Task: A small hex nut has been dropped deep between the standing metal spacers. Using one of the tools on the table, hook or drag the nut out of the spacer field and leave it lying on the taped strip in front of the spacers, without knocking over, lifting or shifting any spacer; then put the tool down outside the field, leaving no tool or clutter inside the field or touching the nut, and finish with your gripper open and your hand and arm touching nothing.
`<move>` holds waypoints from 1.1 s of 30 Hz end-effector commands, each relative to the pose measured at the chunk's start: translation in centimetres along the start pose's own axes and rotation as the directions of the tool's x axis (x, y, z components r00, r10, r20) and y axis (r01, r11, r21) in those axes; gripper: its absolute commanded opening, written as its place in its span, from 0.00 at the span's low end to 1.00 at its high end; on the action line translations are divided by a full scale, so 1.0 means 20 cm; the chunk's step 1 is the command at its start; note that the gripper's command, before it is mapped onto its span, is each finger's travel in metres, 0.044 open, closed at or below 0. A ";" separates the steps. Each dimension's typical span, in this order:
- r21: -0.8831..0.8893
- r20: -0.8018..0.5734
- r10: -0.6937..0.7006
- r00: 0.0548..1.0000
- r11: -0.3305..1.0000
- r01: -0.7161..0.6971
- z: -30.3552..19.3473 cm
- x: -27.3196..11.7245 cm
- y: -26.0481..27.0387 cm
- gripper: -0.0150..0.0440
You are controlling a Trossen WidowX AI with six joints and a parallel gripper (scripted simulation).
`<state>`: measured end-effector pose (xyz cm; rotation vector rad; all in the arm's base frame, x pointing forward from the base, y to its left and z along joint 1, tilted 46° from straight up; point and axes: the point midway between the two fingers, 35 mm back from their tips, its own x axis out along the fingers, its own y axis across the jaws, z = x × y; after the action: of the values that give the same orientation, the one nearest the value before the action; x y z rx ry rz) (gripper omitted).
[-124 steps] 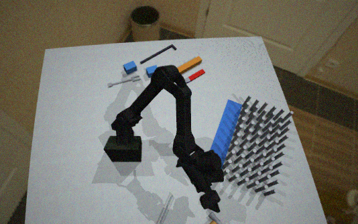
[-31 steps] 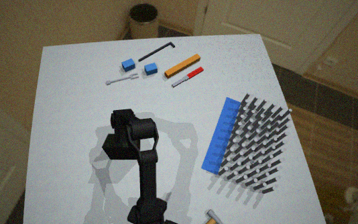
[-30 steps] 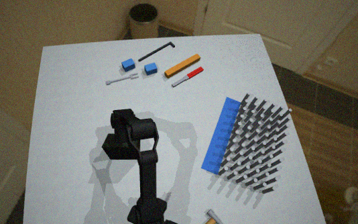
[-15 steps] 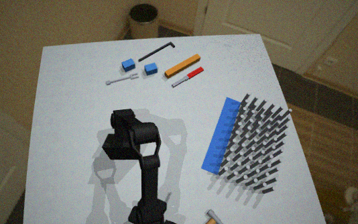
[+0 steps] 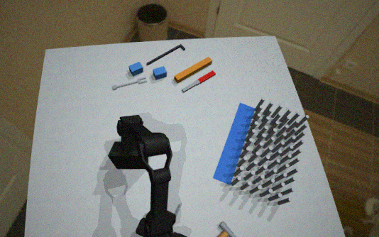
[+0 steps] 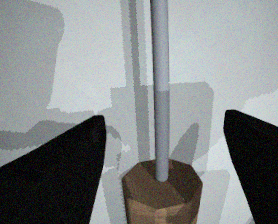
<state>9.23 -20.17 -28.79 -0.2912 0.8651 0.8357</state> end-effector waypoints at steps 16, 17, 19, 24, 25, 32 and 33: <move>0.006 0.006 0.001 1.000 1.000 -0.001 0.00 -0.05 -0.01 0.25; 0.006 0.005 0.001 1.000 1.000 -0.001 0.00 -0.09 -0.02 0.25; 0.005 0.004 0.002 1.000 1.000 -0.002 0.00 -0.17 -0.04 0.25; 0.005 0.003 0.003 1.000 1.000 -0.003 0.00 -0.28 -0.06 0.25; 0.005 0.003 0.003 1.000 1.000 -0.003 0.00 -0.28 -0.06 0.25; 0.121 -0.022 0.012 1.000 0.993 -0.009 0.06 -0.28 -0.05 0.25; 0.146 -0.027 0.014 1.000 0.989 -0.009 0.08 -0.27 -0.05 0.25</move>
<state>8.52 -23.20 -24.36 -0.2144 0.9081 0.8040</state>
